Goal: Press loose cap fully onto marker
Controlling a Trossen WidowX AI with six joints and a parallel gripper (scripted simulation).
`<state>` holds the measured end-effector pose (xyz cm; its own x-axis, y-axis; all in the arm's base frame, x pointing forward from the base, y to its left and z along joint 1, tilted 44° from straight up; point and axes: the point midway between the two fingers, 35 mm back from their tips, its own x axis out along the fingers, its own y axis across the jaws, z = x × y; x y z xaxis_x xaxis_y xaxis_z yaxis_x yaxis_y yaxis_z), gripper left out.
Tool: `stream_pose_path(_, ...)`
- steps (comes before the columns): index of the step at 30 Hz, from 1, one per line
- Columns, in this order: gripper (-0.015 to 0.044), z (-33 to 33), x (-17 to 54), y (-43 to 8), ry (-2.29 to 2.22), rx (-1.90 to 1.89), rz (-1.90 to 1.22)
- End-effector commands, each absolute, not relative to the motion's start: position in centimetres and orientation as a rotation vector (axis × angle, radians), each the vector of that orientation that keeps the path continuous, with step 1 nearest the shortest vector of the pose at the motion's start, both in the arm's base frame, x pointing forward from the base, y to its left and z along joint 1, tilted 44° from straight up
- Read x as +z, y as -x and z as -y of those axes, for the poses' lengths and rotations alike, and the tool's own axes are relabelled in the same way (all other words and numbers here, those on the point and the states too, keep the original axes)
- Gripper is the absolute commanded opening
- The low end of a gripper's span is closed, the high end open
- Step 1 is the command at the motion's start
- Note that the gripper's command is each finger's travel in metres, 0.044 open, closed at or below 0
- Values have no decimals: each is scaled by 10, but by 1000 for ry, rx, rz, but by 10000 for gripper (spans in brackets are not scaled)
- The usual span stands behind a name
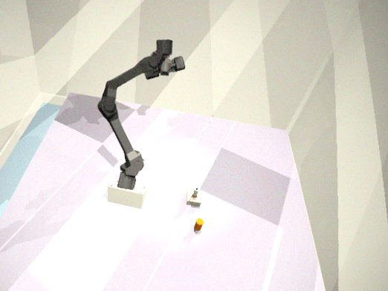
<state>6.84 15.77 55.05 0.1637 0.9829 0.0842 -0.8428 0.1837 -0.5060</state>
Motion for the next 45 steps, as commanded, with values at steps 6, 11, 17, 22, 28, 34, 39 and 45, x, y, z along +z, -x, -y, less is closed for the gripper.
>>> stream_pose_path(6, 252, -154, 511, -170, 231, 1190, 132)
stream_pose_path(11, 252, -147, 487, -210, 164, 1088, 9)
stream_pose_path(17, 252, -127, 452, -263, 80, 981, -159)
stream_pose_path(22, 252, -89, 402, -320, -22, 829, -344)
stream_pose_path(28, 252, -33, 333, -367, -171, 653, -564)
stream_pose_path(34, 252, 28, 254, -389, -372, 481, -805)
stream_pose_path(39, 252, 77, 187, -386, -560, 338, -995)
stream_pose_path(45, 252, 129, 107, -359, -820, 168, -1215)
